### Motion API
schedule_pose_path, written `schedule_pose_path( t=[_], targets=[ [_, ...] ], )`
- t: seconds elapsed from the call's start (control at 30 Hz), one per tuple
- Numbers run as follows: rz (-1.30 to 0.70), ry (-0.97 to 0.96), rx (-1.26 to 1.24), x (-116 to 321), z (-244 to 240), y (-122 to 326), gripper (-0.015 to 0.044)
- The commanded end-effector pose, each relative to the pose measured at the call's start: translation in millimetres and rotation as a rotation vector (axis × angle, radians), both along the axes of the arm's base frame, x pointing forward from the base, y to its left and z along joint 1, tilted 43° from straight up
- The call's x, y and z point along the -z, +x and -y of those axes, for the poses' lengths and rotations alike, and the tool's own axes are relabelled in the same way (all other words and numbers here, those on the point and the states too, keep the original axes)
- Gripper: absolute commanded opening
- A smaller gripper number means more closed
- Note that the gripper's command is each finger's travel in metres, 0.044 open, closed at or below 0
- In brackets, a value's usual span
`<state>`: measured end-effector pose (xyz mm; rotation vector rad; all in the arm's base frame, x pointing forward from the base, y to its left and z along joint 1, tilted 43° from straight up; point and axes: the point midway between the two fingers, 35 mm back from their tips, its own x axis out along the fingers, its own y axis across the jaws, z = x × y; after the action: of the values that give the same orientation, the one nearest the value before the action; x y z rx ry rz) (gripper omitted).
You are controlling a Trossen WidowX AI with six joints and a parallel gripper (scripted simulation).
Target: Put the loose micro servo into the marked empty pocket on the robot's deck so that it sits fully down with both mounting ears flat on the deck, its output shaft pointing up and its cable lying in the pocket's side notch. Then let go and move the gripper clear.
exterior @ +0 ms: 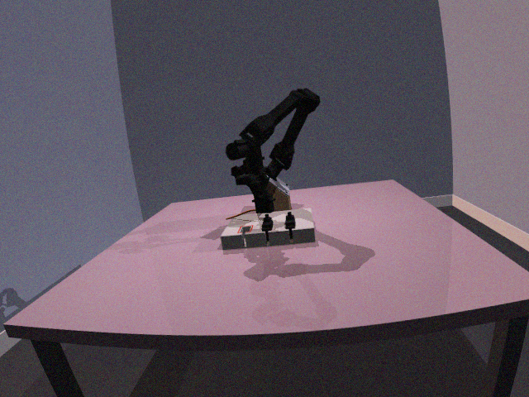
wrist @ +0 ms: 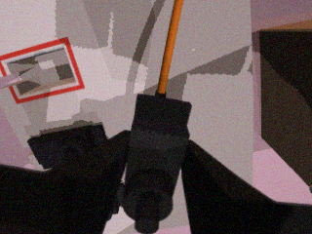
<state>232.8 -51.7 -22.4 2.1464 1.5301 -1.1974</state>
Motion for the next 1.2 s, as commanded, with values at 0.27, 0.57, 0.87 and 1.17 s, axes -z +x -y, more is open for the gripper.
schedule_pose_path(
  t=[0.27, 0.57, 0.87, 1.17],
  targets=[
    [0.006, -0.009, 0.001, 30, 36, -5, 0.0000],
    [0.154, -0.035, -0.162, 30, 36, -5, 0.0000],
    [0.363, -0.071, -0.391, 30, 36, -5, 0.0000],
    [0.571, -0.107, -0.621, 30, 36, -5, 0.0000]
  ],
)
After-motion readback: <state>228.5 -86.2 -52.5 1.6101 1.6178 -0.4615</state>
